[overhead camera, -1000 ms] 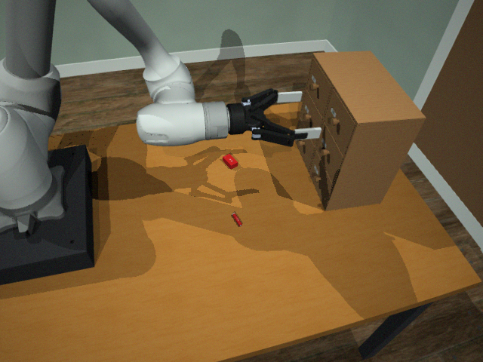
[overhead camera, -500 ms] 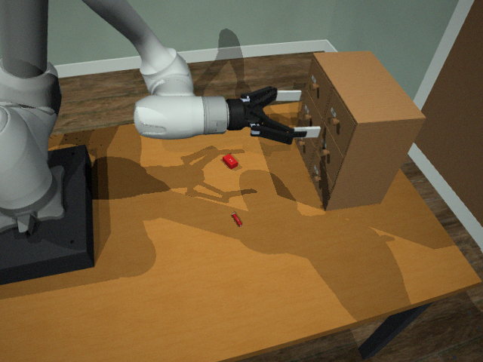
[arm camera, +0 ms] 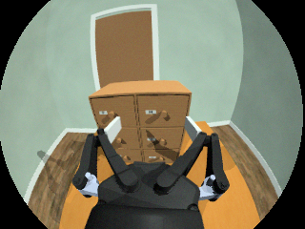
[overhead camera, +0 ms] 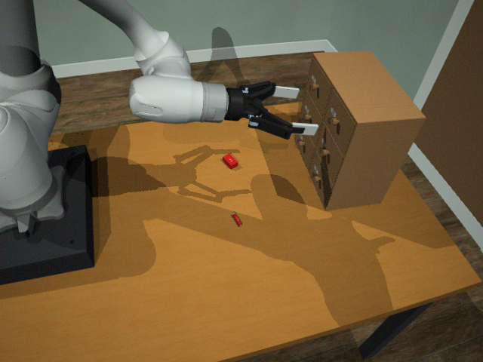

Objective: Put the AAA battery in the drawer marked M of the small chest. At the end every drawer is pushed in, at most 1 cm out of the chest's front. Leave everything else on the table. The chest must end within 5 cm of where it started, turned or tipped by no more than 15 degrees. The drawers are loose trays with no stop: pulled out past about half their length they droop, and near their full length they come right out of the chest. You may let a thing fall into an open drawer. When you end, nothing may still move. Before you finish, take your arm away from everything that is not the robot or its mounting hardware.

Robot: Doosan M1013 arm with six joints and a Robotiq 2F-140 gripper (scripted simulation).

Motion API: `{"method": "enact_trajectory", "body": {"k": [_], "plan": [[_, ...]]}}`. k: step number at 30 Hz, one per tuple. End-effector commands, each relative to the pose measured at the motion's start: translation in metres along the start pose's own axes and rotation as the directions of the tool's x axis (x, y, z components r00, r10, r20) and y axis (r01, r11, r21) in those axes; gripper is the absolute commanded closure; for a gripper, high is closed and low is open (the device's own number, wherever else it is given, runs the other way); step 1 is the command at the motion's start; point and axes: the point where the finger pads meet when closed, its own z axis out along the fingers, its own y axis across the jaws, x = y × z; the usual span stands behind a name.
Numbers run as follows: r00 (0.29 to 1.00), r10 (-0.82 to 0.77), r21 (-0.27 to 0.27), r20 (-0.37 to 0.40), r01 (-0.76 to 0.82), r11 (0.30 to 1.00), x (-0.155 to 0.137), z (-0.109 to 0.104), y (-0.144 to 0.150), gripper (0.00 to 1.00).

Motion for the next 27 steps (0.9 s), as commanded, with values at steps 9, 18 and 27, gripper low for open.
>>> {"method": "enact_trajectory", "body": {"k": [9,18,27], "plan": [[0.984,0.0,0.001,0.176,0.0,1.0,0.009,-0.013,0.0,0.0],[0.949,0.0,0.002,0.316,-0.001,1.0,0.016,-0.024,-0.001,0.0],[0.918,0.0,0.005,0.396,-0.003,1.0,0.02,-0.031,-0.002,0.0]]}}
